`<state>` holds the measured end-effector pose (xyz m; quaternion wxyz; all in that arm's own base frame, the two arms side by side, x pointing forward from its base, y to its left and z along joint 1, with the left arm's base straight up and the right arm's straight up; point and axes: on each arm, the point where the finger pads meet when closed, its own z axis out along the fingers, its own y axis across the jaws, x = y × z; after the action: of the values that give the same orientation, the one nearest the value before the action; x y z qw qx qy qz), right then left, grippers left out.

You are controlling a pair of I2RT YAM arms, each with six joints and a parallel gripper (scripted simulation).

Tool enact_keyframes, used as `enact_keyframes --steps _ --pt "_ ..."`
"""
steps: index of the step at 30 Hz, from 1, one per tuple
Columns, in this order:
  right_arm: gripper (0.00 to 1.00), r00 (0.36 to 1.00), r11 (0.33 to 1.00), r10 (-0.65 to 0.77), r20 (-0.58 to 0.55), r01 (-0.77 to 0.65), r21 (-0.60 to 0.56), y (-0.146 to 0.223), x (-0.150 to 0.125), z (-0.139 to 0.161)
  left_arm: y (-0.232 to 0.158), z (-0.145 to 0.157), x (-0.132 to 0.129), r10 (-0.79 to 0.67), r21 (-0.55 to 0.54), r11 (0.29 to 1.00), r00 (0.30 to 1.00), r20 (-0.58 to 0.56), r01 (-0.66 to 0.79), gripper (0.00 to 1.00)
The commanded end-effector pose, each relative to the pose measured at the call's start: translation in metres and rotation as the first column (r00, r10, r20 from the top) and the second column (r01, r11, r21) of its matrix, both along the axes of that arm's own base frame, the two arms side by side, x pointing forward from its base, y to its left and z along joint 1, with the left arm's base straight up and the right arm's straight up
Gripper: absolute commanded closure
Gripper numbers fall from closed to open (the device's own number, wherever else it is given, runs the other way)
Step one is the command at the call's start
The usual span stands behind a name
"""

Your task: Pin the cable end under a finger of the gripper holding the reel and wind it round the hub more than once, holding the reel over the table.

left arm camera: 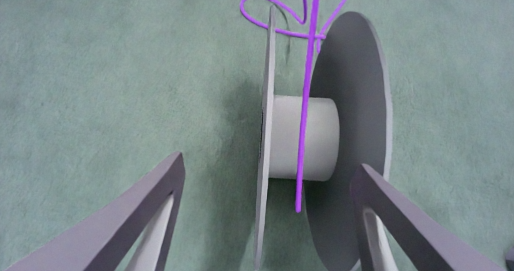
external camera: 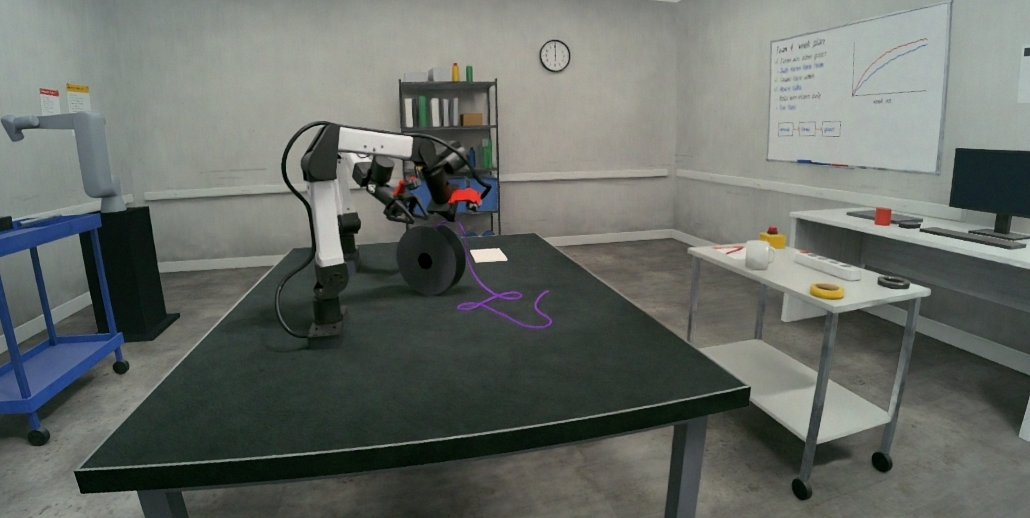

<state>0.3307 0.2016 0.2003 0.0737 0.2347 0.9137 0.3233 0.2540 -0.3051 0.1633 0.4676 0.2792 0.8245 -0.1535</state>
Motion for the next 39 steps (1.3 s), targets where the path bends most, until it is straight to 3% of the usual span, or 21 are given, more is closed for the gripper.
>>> enact_keyframes --steps 1,39 --pt "1.00 0.999 1.000 -0.007 0.031 0.006 0.013 0.000 0.012 0.006 -0.006 0.009 0.009 0.001 -0.023 1.000 1.000 0.015 0.000 0.25" --pt "1.00 0.999 1.000 -0.005 0.040 0.004 0.014 -0.003 -0.003 0.019 -0.040 -0.019 0.047 -0.002 -0.025 1.000 1.000 0.017 0.002 0.25"
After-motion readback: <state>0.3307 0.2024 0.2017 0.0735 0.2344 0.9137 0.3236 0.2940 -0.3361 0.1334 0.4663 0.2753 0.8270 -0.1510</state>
